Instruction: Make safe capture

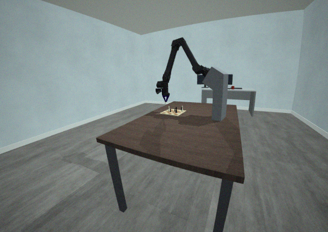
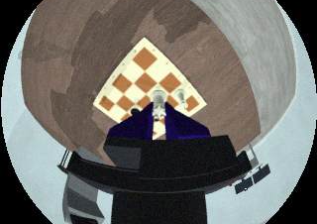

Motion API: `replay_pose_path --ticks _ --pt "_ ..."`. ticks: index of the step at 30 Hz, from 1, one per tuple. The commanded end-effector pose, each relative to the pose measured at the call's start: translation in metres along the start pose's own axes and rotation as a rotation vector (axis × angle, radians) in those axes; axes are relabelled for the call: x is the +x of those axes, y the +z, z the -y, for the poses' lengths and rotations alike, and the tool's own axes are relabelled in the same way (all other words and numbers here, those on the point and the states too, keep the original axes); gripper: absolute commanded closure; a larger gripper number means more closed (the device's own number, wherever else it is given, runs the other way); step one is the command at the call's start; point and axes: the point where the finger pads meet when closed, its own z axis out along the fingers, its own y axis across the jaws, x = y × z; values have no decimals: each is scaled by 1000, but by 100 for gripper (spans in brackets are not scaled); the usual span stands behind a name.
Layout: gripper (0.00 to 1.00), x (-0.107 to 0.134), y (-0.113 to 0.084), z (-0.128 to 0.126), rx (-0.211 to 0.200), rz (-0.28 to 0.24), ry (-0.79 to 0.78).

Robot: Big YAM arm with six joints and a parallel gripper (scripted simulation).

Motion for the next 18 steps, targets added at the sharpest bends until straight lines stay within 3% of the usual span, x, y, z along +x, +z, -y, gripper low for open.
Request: replay_pose_path --ticks 1,7,14,18 --pt "100 1 6 -2 -8 -11 5" --pt "100 -2 5 -4 -9 -7 6" --pt "100 -38 1 -31 -9 8 20" --pt "100 -26 4 -26 1 -16 32"
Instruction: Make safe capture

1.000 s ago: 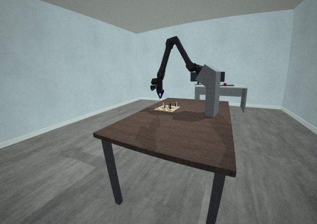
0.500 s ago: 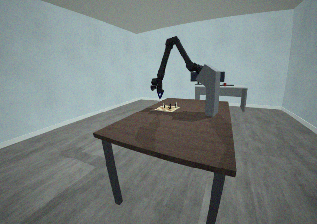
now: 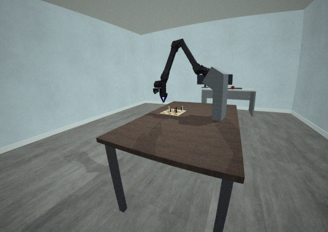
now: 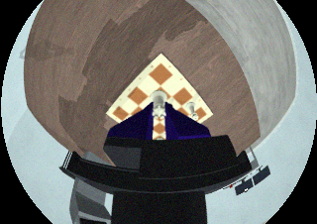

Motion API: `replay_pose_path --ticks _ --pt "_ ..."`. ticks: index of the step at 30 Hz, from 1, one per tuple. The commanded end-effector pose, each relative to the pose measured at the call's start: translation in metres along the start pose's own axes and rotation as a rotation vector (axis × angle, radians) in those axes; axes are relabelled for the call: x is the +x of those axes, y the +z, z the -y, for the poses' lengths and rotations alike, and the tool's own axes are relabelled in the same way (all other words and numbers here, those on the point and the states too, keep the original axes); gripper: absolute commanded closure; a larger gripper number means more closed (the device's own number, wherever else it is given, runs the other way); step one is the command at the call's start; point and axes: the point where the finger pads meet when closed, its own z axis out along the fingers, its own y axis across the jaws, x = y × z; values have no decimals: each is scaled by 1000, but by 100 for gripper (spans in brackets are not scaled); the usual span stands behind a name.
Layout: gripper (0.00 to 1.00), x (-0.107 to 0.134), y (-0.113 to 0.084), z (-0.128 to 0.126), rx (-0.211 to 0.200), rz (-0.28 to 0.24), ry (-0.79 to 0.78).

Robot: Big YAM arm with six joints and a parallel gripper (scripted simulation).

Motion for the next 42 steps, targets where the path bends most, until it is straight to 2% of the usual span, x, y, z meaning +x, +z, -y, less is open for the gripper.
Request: replay_pose_path --ticks 1,9,18,23,30,32,37,42 --pt "100 9 9 6 7 -34 33" --pt "100 4 8 1 -2 -23 21" --pt "100 1 16 11 16 -12 31" --pt "100 2 34 10 15 -14 20" --pt "100 5 68 9 13 -17 19" --pt "100 5 68 9 13 -17 19" --pt "100 6 91 8 12 -18 18" --pt "100 7 104 7 11 -19 17"
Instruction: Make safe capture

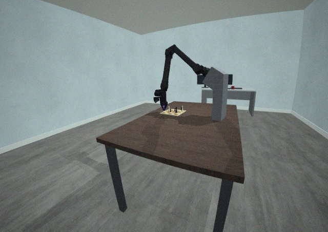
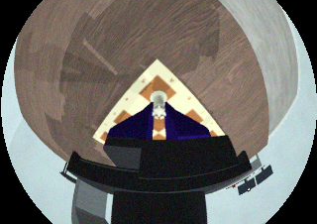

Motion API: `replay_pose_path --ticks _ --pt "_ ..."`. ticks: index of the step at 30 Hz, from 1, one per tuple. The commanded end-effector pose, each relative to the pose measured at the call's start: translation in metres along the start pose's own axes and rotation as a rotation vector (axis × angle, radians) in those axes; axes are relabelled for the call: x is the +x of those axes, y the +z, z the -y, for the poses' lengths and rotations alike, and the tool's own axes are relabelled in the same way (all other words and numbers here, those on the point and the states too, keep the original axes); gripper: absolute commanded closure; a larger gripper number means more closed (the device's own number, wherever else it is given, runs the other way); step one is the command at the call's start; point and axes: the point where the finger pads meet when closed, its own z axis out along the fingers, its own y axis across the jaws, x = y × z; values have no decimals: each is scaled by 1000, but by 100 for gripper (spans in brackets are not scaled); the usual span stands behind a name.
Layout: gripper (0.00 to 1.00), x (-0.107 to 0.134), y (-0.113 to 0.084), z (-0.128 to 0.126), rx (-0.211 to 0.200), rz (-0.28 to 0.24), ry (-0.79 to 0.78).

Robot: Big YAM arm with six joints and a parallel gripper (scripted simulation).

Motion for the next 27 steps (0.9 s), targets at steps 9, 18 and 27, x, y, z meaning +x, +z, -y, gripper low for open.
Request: replay_pose_path --ticks 9,18,27 --pt "100 2 15 -4 -6 -7 -9" --pt "100 2 15 -4 -6 -7 -9" --pt "100 2 15 -4 -6 -7 -9"
